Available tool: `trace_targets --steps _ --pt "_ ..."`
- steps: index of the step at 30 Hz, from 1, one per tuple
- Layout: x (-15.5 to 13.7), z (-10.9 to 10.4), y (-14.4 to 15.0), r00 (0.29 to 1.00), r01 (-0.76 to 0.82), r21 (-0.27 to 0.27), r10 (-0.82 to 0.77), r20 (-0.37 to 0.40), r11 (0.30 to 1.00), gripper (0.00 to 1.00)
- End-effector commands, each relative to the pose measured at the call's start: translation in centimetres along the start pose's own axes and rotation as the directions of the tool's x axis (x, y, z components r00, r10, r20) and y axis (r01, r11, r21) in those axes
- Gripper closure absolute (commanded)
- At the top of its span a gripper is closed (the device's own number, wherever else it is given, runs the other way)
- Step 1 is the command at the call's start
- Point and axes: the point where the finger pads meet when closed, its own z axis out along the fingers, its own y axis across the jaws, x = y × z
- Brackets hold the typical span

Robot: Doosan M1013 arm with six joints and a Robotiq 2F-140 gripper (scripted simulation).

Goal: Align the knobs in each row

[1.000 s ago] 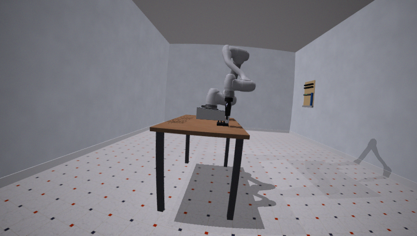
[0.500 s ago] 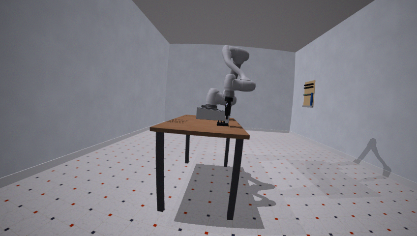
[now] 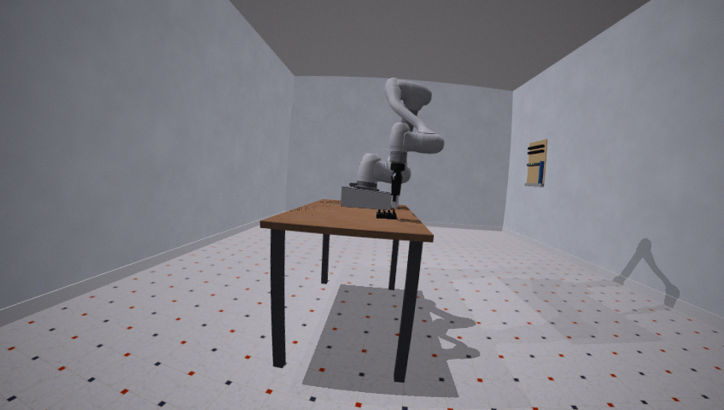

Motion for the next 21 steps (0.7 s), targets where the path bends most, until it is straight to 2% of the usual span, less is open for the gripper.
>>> trace_targets --steps 1,17,18,21 --pt "0.0 -0.38 0.0 1.0 0.0 0.0 0.0 0.0 1.0 0.88" --pt "0.0 -0.63 0.0 1.0 0.0 0.0 0.0 0.0 1.0 0.88" --pt "0.0 -0.64 0.0 1.0 0.0 0.0 0.0 0.0 1.0 0.0" --pt "0.0 -0.66 0.0 1.0 0.0 0.0 0.0 0.0 1.0 0.0"
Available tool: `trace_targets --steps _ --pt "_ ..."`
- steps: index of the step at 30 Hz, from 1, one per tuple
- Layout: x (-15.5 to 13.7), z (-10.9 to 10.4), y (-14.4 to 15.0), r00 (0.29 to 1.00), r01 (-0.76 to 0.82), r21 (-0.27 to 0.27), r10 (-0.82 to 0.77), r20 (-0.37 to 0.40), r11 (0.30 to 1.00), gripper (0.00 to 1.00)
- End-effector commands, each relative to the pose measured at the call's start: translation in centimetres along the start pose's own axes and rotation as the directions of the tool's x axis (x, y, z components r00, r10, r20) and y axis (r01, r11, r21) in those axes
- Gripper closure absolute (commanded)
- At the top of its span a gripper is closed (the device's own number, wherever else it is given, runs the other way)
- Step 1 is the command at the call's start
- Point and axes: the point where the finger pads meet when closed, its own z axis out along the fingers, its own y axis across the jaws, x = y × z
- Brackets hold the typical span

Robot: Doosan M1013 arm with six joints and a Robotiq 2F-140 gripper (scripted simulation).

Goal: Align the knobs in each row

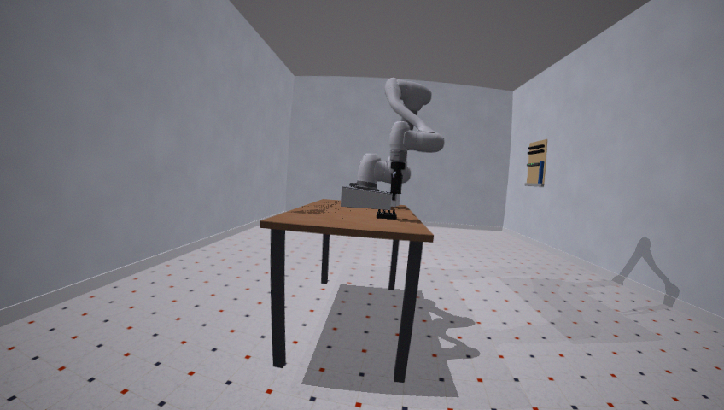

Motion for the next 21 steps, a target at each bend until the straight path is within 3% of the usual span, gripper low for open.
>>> trace_targets --steps 1,7,15,17,21 --pt "0.0 -0.1 0.0 1.0 0.0 0.0 0.0 0.0 1.0 0.0" --pt "0.0 -1.5 0.0 1.0 0.0 0.0 0.0 0.0 1.0 0.0" --pt "0.0 -5.9 0.0 1.0 0.0 0.0 0.0 0.0 1.0 0.0" --pt "0.0 -5.9 0.0 1.0 0.0 0.0 0.0 0.0 1.0 0.0" --pt "0.0 -8.1 0.0 1.0 0.0 0.0 0.0 0.0 1.0 0.0"
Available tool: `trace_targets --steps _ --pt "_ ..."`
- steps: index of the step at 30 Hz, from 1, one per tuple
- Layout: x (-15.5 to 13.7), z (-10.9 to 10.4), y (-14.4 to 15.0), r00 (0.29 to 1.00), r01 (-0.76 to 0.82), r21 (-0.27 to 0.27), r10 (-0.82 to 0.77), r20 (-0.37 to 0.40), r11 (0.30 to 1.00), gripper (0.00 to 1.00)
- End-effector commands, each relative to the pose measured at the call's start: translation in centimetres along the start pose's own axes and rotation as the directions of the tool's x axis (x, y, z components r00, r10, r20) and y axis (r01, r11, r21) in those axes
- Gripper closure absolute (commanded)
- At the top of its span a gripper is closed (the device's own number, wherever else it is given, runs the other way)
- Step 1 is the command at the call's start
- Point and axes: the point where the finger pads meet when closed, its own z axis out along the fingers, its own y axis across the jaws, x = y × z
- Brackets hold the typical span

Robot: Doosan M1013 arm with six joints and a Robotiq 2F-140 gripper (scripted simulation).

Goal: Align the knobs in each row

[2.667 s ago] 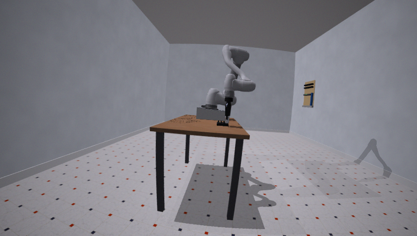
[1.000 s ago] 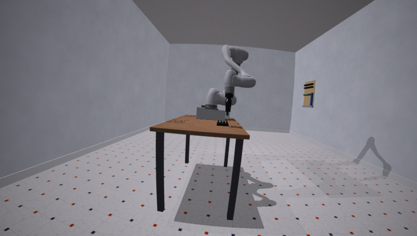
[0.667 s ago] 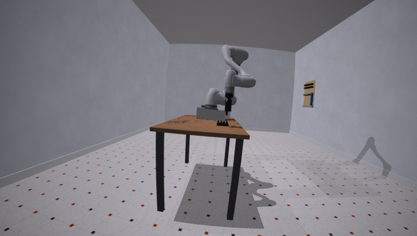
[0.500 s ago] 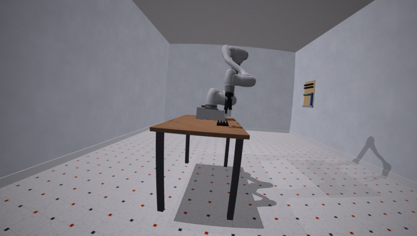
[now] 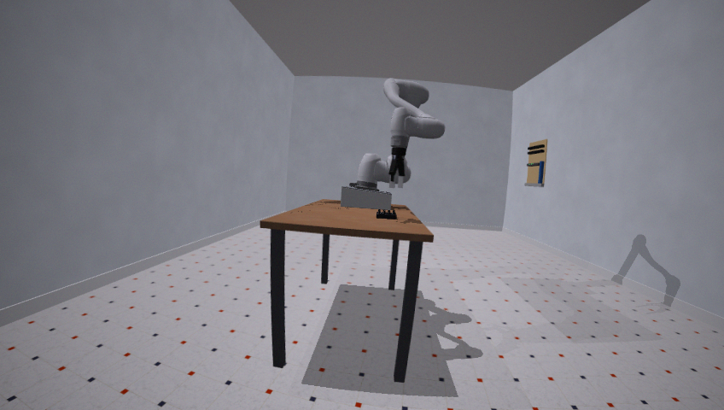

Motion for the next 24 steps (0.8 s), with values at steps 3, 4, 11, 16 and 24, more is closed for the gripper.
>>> trace_targets --steps 3,4,11,16,24 --pt "0.0 -1.8 0.0 1.0 0.0 0.0 0.0 0.0 1.0 0.0" --pt "0.0 -2.0 0.0 1.0 0.0 0.0 0.0 0.0 1.0 0.0" --pt "0.0 -2.4 0.0 1.0 0.0 0.0 0.0 0.0 1.0 0.0" --pt "0.0 -2.4 0.0 1.0 0.0 0.0 0.0 0.0 1.0 0.0" --pt "0.0 -2.4 0.0 1.0 0.0 0.0 0.0 0.0 1.0 0.0"
